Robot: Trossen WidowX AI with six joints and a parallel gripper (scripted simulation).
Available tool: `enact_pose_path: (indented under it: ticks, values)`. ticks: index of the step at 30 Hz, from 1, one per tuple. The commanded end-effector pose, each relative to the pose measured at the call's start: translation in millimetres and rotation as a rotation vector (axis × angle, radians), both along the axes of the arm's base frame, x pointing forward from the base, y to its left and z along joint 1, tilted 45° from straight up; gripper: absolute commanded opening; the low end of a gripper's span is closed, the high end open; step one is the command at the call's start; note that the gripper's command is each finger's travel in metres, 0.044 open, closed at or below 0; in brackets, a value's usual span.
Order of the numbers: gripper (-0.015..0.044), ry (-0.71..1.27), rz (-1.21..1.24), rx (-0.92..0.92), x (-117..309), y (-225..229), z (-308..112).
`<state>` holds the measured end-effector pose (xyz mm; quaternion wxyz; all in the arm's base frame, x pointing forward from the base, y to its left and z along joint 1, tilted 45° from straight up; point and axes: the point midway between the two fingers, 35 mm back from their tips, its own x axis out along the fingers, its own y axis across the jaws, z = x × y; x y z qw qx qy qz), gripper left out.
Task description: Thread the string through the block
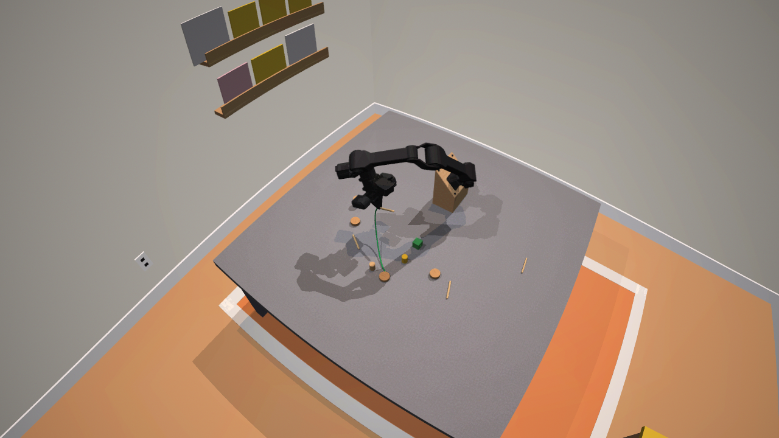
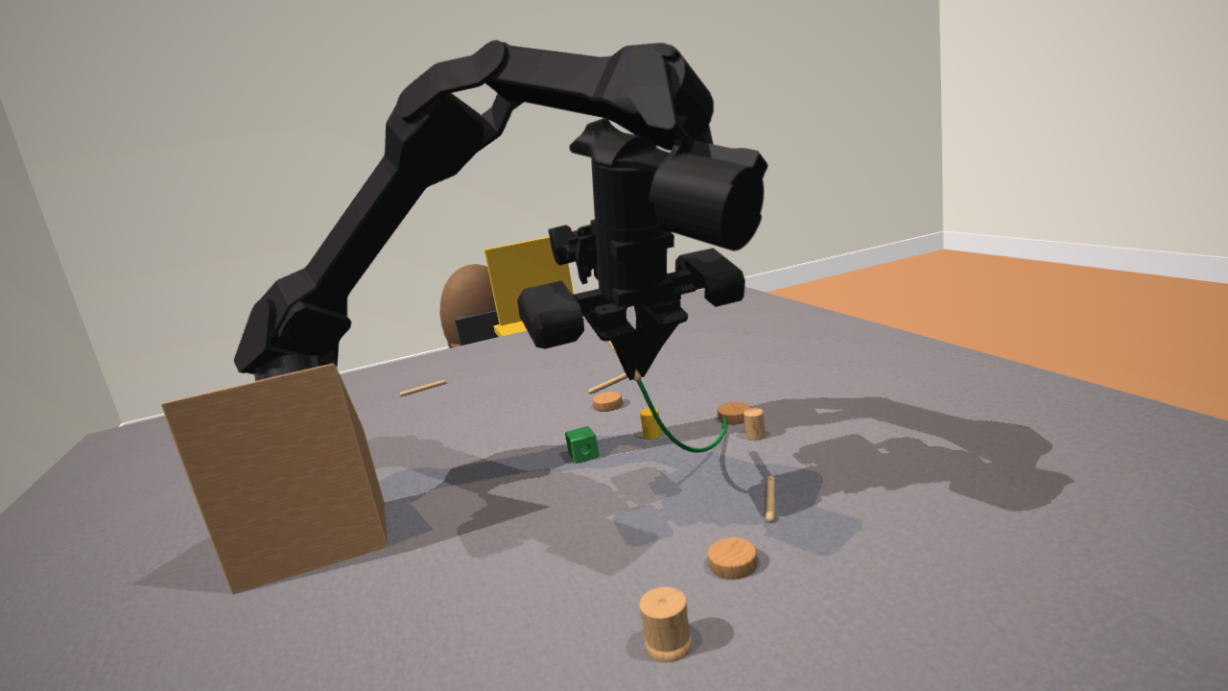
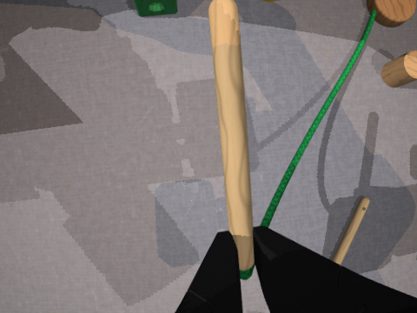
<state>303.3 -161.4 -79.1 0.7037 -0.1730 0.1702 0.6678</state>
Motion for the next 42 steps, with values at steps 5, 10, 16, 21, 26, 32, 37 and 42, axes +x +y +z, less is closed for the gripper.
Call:
enact_pose_path:
  ticks: [5,10,16,21,26,32,37,42]
  values:
    - [0.0,0.003,0.009,-0.026,2,6,-3]
    - [0.0,0.01,0.012,-0.05,4,12,-6]
    - [0.0,0.018,0.015,-0.079,7,18,-10]
    - [0.0,0.023,0.016,-0.103,9,24,-13]
    - [0.0,0.028,0.017,-0.128,11,30,-15]
    - [0.0,0.032,0.016,-0.157,13,37,-19]
    - [0.0,0.035,0.015,-0.181,15,43,-21]
    - [0.0,0.037,0.012,-0.206,17,49,-23]
